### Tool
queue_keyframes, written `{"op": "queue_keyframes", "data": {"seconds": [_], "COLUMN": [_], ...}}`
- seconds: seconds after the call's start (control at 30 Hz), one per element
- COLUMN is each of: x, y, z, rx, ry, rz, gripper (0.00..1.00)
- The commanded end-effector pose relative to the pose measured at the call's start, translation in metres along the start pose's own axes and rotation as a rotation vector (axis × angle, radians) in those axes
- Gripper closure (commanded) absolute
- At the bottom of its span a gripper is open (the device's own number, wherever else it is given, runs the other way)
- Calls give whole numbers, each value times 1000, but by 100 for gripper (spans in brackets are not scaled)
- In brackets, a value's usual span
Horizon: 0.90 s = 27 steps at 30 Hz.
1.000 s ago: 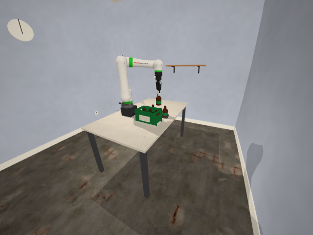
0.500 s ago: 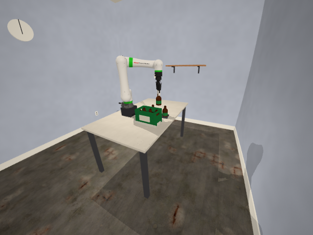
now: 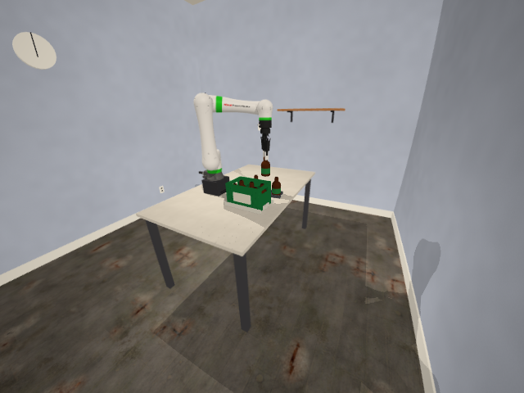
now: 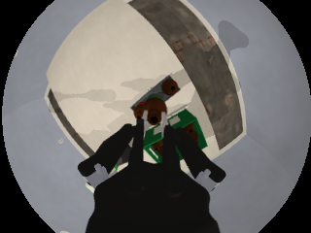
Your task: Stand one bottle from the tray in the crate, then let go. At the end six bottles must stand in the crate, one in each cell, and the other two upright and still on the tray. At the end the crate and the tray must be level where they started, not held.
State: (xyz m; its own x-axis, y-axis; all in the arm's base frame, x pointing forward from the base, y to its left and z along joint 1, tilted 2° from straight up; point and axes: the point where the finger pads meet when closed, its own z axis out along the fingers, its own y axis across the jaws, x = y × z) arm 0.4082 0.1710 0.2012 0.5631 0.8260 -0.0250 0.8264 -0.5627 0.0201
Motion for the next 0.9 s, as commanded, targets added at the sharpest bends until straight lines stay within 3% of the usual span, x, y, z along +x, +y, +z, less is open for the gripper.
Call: {"op": "queue_keyframes", "data": {"seconds": [0.0, 0.87], "x": [0, 0], "y": [0, 0], "z": [0, -9], "rx": [0, 0], "ry": [0, 0], "rz": [0, 0], "gripper": [100, 100]}}
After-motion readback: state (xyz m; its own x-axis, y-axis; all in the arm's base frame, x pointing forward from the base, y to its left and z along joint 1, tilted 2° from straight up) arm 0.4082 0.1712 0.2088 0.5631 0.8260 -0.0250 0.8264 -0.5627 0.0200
